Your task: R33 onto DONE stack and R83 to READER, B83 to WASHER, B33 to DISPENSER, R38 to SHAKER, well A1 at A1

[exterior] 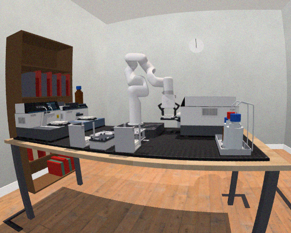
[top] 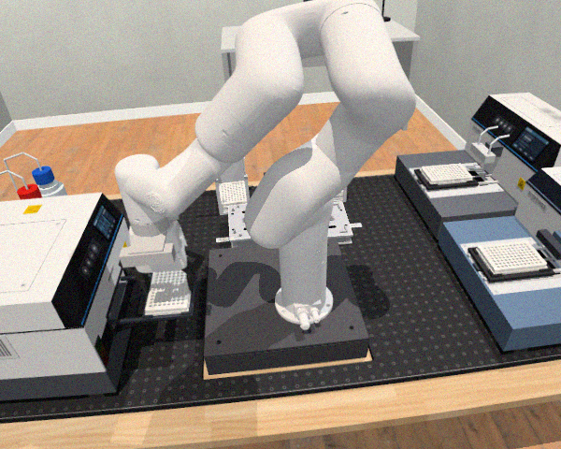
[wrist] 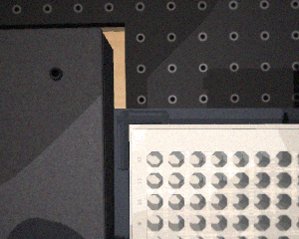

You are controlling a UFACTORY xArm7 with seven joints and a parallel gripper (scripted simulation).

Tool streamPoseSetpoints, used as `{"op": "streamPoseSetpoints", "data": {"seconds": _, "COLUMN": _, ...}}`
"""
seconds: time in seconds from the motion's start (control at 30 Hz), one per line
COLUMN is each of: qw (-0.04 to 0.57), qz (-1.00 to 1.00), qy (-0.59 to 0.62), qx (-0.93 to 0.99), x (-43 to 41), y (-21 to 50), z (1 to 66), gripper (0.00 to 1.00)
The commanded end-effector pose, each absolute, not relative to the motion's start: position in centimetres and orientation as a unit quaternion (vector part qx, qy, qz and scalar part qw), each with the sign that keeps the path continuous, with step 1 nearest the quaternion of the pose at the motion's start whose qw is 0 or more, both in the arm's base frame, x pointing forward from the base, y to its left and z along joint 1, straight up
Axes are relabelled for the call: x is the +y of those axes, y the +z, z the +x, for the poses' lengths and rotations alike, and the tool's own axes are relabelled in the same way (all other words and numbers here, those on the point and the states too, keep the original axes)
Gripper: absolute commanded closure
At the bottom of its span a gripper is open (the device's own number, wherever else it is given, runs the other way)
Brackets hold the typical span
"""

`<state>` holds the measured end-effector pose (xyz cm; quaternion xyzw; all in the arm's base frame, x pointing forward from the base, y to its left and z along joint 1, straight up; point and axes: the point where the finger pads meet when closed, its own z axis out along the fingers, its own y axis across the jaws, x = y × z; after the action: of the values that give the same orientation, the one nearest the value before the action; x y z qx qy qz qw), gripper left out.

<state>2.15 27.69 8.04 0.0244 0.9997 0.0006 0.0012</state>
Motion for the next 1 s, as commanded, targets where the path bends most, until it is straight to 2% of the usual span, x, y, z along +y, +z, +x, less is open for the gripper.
{"op": "streamPoseSetpoints", "data": {"seconds": 0.0, "qw": 0.001, "qz": 0.024, "qy": 0.002, "qx": 1.0, "x": 27.8, "y": 8.1, "z": 2.2, "gripper": 0.0}}
{"op": "streamPoseSetpoints", "data": {"seconds": 0.97, "qw": 0.001, "qz": 0.024, "qy": 0.002, "qx": 1.0, "x": 27.8, "y": 10.4, "z": 2.1, "gripper": 0.0}}
